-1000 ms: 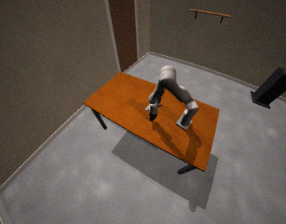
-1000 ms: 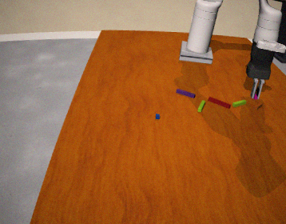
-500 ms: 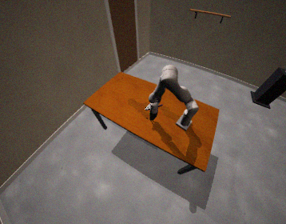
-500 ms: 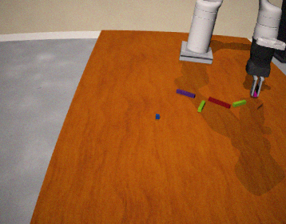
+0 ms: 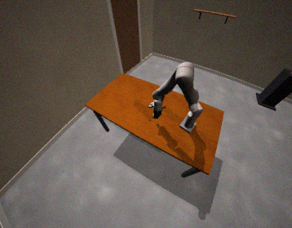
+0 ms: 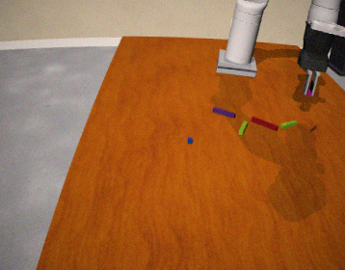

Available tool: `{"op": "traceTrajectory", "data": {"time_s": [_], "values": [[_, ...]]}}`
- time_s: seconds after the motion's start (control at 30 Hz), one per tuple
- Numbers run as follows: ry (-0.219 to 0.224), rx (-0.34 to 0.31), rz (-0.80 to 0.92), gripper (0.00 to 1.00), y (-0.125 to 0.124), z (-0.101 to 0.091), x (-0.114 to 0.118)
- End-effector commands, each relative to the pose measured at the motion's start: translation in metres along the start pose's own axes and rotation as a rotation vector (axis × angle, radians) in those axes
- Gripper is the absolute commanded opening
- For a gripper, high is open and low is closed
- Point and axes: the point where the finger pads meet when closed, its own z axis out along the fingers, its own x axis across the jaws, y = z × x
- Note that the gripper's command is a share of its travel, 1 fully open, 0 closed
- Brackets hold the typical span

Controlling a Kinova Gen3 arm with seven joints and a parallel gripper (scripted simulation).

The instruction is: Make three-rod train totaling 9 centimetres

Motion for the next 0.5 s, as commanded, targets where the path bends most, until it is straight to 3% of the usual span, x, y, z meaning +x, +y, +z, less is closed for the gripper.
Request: {"op": "traceTrajectory", "data": {"time_s": [0.0,0.2,0.47], "values": [[-0.021,0.017,-0.021,0.24,-0.002,-0.011,-0.013],[-0.021,0.017,-0.021,0.24,-0.002,-0.029,-0.013],[-0.021,0.017,-0.021,0.24,-0.002,-0.033,-0.013]]}}
